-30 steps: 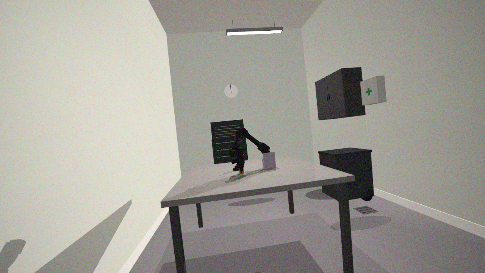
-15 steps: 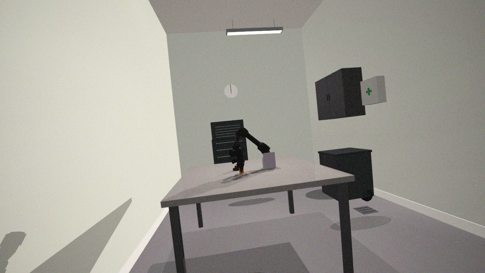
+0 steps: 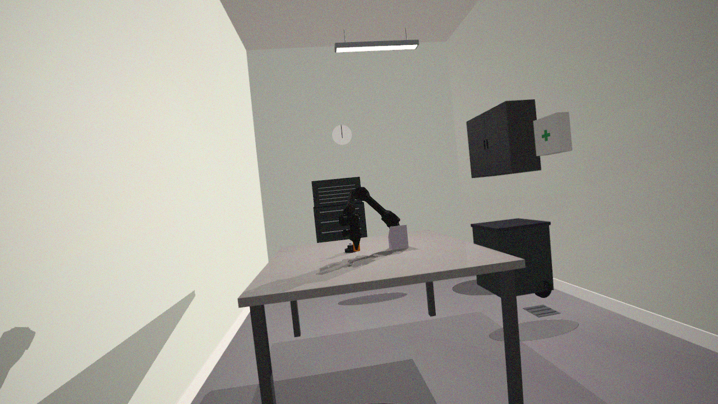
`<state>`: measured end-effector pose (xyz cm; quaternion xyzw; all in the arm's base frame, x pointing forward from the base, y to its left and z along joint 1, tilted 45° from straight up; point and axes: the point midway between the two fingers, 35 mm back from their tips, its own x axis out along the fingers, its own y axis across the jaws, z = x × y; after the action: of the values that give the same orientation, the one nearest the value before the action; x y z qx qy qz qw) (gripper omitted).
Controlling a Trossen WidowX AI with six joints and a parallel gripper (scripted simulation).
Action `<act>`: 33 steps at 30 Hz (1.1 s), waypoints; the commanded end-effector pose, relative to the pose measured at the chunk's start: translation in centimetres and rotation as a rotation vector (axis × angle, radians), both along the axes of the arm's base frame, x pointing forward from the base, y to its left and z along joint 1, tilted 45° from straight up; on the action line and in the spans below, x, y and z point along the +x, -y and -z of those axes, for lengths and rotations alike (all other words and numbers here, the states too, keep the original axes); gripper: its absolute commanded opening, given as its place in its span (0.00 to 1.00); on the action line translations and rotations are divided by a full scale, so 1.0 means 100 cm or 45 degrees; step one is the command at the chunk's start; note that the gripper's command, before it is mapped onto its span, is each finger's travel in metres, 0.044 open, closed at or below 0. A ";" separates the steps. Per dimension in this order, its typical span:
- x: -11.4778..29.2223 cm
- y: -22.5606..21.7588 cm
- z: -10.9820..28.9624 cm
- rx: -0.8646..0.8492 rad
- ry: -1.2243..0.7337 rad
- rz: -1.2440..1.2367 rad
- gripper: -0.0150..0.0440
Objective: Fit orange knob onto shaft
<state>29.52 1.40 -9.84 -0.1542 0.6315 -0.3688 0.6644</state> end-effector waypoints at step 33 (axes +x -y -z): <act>0.014 -0.071 -0.072 -0.012 -0.012 0.026 0.25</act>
<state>30.79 8.28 -3.05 -0.1567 0.6353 -0.3768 0.6557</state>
